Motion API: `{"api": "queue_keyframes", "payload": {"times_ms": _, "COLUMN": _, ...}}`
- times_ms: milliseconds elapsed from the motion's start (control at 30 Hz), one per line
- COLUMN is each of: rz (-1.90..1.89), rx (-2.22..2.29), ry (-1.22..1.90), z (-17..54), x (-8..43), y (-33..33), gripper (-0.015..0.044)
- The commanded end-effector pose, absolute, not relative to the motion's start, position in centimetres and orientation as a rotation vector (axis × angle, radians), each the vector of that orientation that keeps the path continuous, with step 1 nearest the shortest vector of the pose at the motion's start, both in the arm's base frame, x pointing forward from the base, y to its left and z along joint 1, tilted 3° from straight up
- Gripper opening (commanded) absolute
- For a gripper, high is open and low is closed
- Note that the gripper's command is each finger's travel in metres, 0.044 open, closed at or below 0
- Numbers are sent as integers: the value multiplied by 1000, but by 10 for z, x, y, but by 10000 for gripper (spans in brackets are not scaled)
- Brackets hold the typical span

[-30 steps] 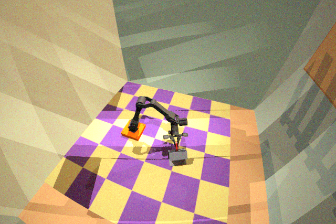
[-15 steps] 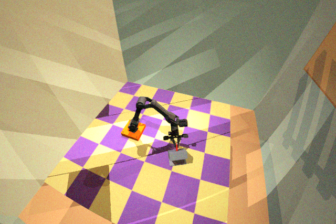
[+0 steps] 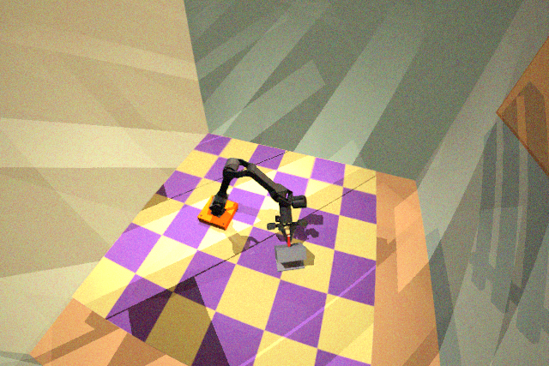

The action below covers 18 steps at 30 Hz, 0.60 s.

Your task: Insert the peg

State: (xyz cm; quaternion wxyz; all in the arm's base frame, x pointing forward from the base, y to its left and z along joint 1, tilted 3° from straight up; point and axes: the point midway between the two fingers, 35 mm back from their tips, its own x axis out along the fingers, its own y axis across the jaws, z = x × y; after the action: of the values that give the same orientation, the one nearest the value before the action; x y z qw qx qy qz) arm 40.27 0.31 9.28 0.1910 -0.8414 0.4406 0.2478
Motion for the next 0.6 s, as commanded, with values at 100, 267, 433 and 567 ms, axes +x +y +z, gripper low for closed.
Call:
{"api": "queue_keyframes", "payload": {"times_ms": 100, "rz": 696, "rx": -2363, "ry": 1237, "z": 93, "x": 403, "y": 3, "gripper": 0}}
{"api": "queue_keyframes", "payload": {"times_ms": 267, "rz": 696, "rx": -2363, "ry": 1237, "z": 93, "x": 403, "y": 3, "gripper": 105}}
{"api": "queue_keyframes", "payload": {"times_ms": 433, "rz": 696, "rx": -2363, "ry": 1237, "z": 93, "x": 403, "y": 3, "gripper": 236}}
{"api": "queue_keyframes", "payload": {"times_ms": 567, "rz": 696, "rx": -2363, "ry": 1237, "z": 93, "x": 403, "y": 3, "gripper": 341}}
